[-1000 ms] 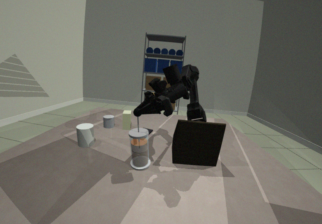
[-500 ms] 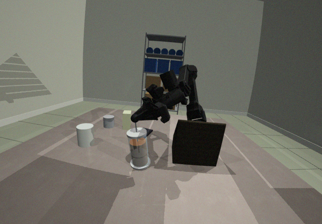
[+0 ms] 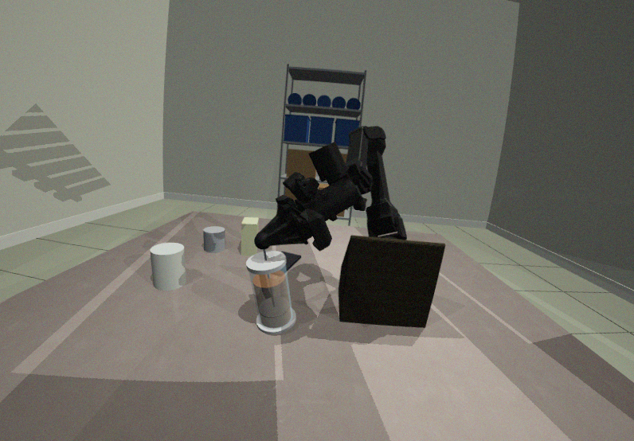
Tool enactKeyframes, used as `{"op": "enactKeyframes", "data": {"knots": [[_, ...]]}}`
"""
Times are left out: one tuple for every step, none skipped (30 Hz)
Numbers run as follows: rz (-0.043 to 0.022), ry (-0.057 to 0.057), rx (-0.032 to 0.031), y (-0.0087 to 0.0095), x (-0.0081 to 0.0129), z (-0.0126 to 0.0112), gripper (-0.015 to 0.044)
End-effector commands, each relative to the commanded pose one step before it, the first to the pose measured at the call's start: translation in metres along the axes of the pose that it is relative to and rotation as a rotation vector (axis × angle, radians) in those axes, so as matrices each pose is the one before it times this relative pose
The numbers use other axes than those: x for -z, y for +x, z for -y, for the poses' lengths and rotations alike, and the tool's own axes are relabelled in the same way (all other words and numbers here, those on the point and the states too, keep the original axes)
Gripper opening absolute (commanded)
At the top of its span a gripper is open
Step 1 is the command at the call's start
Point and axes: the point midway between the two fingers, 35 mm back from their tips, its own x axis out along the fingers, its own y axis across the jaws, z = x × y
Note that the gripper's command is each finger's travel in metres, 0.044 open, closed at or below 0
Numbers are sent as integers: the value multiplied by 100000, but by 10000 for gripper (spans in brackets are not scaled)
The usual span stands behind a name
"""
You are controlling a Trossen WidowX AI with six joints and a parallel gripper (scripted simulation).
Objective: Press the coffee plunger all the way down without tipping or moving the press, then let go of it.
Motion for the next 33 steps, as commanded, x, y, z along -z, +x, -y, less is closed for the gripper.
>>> {"op": "enactKeyframes", "data": {"knots": [[-3778,-2693,396,456,1082,39,126],[2,3,3,20,-22,-8,126],[2,3,3,19,-21,-7,126],[1,2,3,17,-19,-7,126],[1,2,3,16,-17,-7,126],[1,2,2,15,-16,-7,126],[1,2,2,14,-15,-7,126],[1,2,2,14,-15,-8,126],[1,2,2,13,-14,-8,126],[1,2,2,12,-13,-9,126],[1,2,2,13,-15,-9,126],[1,2,3,14,-17,-9,126],[1,2,3,14,-13,-10,126],[1,2,3,13,-13,-10,126],[1,2,3,13,-12,-10,126],[1,3,3,13,-15,-9,126],[1,2,3,14,-16,-9,126],[1,2,3,14,-16,-9,126],[1,2,3,15,-16,-9,126],[1,2,2,15,-14,-8,126],[0,1,-1,-6,-23,-1,126],[0,2,-1,-12,-47,-3,126],[1,1,2,15,5,-5,126],[1,2,3,22,3,-8,126],[2,3,5,35,1,-15,126],[1,2,3,21,-6,-11,126],[1,2,2,14,-7,-9,126],[0,1,-1,-7,-25,-2,126],[1,2,-1,-13,-52,-4,126],[1,0,1,15,11,-4,126],[2,0,2,39,17,-12,126],[1,0,0,25,5,-10,126],[1,0,0,15,2,-7,126]]}}
